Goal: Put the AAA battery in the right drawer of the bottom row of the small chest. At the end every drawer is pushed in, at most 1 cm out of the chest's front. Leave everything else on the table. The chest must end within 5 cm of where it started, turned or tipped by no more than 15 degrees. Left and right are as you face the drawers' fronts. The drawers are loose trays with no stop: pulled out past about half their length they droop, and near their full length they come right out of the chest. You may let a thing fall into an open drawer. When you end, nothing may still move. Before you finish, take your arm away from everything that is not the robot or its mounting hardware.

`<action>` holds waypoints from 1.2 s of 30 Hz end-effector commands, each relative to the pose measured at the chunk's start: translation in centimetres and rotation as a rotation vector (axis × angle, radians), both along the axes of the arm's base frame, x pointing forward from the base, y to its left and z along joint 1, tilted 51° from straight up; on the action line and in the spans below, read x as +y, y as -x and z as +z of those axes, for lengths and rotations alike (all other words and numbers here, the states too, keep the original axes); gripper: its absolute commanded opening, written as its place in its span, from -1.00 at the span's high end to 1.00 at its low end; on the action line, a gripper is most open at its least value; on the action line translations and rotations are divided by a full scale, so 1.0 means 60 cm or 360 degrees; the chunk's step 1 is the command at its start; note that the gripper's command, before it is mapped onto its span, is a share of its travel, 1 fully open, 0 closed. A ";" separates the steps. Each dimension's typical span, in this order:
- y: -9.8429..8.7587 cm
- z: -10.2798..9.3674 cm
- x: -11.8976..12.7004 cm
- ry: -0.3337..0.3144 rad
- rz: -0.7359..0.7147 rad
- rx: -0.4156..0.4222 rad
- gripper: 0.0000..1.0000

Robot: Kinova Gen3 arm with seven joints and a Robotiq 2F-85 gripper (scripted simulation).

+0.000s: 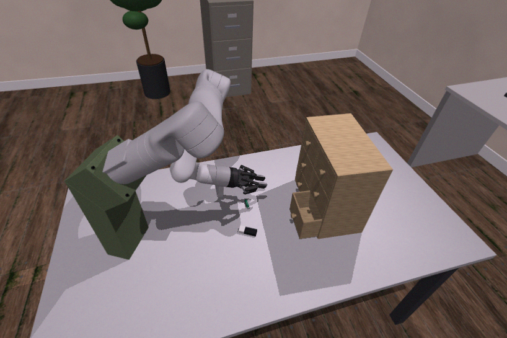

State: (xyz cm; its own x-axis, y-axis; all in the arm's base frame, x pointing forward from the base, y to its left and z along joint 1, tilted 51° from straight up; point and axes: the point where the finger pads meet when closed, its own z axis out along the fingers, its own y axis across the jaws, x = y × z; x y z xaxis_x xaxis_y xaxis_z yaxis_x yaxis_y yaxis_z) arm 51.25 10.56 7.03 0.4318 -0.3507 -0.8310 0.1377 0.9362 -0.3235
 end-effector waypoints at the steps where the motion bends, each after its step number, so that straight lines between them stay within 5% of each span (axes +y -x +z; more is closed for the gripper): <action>1: 0.002 0.001 0.012 -0.0008 0.0012 -0.0004 0.34; 36: 0.027 -0.025 0.115 -0.0008 0.0012 -0.0004 0.34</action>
State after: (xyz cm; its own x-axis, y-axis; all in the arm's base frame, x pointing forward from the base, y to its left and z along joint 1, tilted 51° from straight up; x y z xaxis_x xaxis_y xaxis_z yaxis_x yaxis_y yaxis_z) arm 49.72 17.00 5.49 0.4335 -0.3492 -0.8307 0.1361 0.9367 -0.3227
